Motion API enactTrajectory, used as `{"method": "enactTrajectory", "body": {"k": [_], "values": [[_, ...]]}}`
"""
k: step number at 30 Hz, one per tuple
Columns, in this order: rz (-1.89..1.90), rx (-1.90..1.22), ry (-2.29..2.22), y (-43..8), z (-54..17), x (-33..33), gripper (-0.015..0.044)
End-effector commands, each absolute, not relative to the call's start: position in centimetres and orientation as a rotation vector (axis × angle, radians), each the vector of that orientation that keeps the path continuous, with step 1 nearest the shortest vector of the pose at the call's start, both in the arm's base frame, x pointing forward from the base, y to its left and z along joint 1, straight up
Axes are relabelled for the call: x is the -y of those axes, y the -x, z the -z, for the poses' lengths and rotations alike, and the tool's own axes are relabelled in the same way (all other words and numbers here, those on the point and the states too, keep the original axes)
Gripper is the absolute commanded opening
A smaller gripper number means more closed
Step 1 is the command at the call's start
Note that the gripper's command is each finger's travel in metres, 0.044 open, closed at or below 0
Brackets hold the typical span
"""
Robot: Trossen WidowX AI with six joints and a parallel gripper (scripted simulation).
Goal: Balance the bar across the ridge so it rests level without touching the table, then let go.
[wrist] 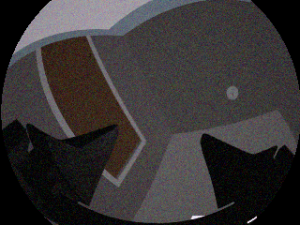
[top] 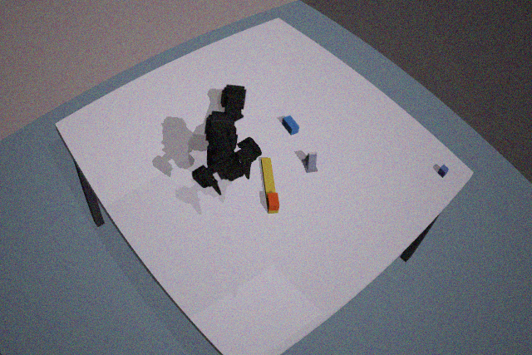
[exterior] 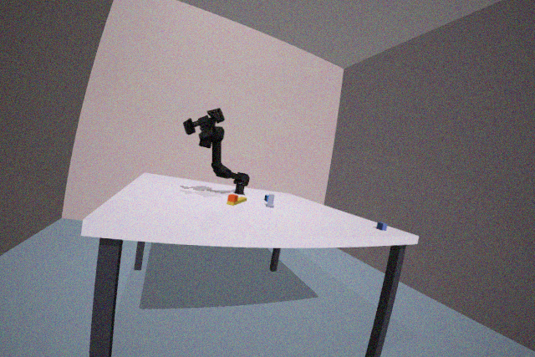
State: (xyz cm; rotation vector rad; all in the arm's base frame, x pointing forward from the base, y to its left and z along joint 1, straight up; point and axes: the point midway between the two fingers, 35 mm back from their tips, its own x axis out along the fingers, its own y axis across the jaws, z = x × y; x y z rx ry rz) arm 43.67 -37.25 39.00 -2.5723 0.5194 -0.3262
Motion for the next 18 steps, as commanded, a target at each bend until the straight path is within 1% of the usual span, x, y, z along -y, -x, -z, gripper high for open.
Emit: {"method": "enactTrajectory", "body": {"k": [1, 3, 4, 13, 18], "values": [[0.332, -0.52, 2.572, -43.5, -39.2, 37.2, 0.0374], [0.379, -0.521, 2.566, -42.4, -40.6, 37.2, 0.0321], [0.413, -0.521, 2.563, -41.5, -41.7, 37.1, 0.0315], [0.683, -0.692, 2.746, -34.1, -49.2, 38.4, 0.0315], [0.88, -0.821, 2.828, -28.7, -54.3, 37.4, 0.0315]]}}
